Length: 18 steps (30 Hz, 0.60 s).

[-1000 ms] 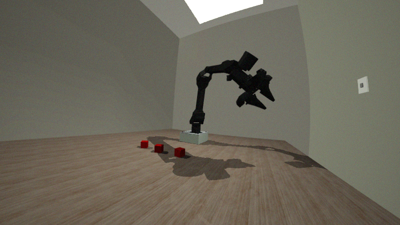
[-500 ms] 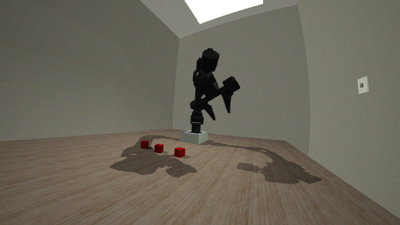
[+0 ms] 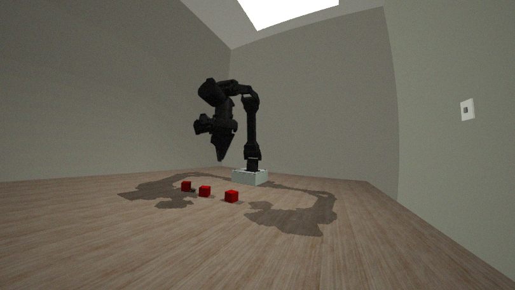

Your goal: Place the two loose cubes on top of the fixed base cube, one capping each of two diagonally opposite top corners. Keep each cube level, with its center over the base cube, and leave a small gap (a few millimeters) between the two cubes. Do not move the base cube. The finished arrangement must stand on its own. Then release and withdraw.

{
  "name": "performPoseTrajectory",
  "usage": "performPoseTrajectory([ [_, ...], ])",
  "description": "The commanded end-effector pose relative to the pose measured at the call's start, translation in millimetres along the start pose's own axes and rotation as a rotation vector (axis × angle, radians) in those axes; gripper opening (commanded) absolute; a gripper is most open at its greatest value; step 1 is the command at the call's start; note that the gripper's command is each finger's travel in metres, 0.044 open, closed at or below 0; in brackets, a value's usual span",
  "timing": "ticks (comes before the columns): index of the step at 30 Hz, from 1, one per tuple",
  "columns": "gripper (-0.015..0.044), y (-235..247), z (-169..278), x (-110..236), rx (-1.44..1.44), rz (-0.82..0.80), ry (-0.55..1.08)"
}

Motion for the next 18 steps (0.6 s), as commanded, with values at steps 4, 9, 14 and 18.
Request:
performPoseTrajectory([
  [4,0.0265,-57,-51,1,-0.255,0.136,-0.052],
  [9,0.0265,-80,-66,3,-0.348,0.185,-0.066],
  [14,0.0265,-81,-67,-10,-0.348,0.185,-0.066],
  [18,0.0265,-88,-69,-46,-0.348,0.185,-0.066],
])
Point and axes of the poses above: the point midway between the two fingers, 35 mm back from their tips, its own x axis back along the fingers, its own y axis across the jaws, z = x × y, the point moved 1 cm from there along x, back along the fingers, and after that the axes turned 15 degrees about -x, right-handed, at the moved point
